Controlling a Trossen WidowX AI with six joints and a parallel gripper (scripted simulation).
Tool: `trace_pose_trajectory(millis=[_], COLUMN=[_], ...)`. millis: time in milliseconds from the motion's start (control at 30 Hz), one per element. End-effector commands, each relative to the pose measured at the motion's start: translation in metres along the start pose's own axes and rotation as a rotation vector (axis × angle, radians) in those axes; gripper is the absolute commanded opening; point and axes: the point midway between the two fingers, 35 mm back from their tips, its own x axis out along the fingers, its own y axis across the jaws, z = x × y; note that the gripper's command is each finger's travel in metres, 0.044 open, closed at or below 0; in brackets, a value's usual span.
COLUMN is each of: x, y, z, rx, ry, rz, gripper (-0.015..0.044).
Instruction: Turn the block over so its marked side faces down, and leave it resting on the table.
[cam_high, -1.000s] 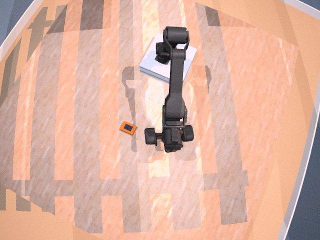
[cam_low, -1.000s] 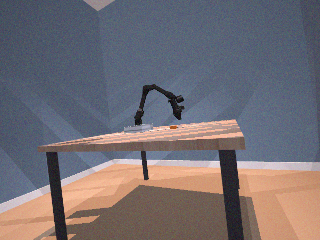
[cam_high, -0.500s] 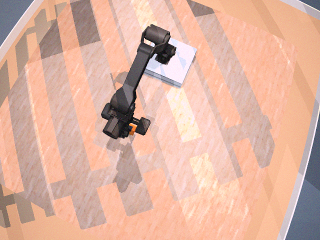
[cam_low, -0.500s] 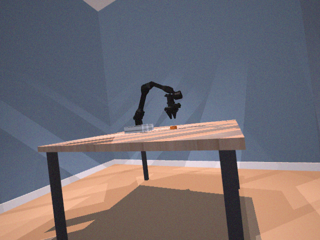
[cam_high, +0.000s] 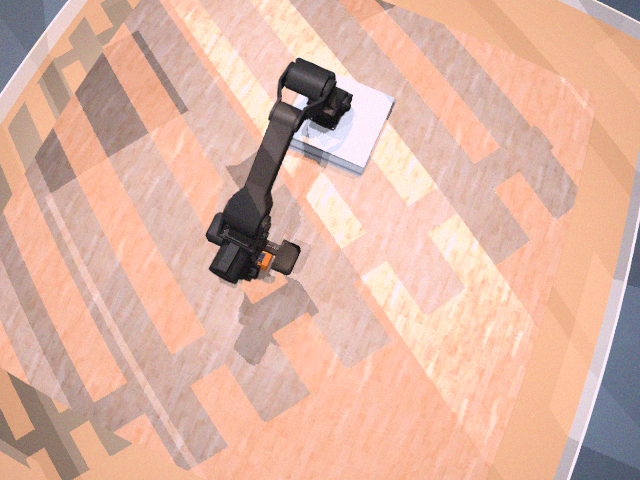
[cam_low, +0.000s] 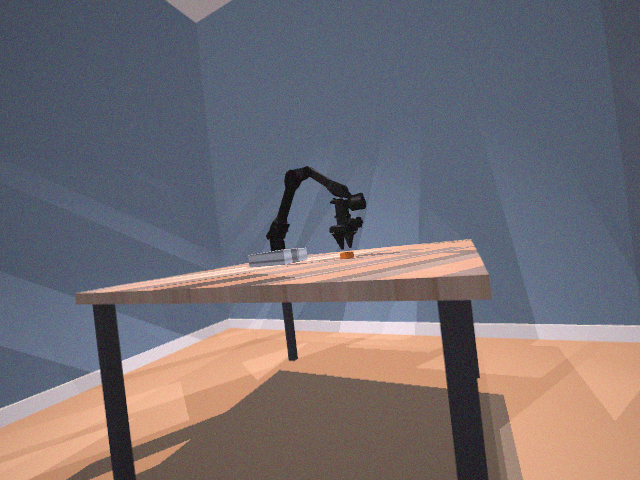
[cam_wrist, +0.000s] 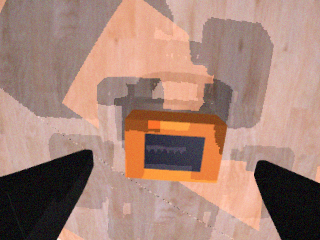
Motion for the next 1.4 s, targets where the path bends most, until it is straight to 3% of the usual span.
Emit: trace_pose_trajectory(millis=[0,567,767,1367], x=[0.007,0.032,0.032,0.032], y=[0.000,0.000,0.000,0.000], z=[-0.001,-0.001,-0.001,-0.001], rx=[0.001,0.001,0.001,0.001], ry=[0.003,0.003,0.003,0.003], rz=[0.000,0.000,0.000,0.000], gripper=[0.0440,0.0440,0.0282,0.0163])
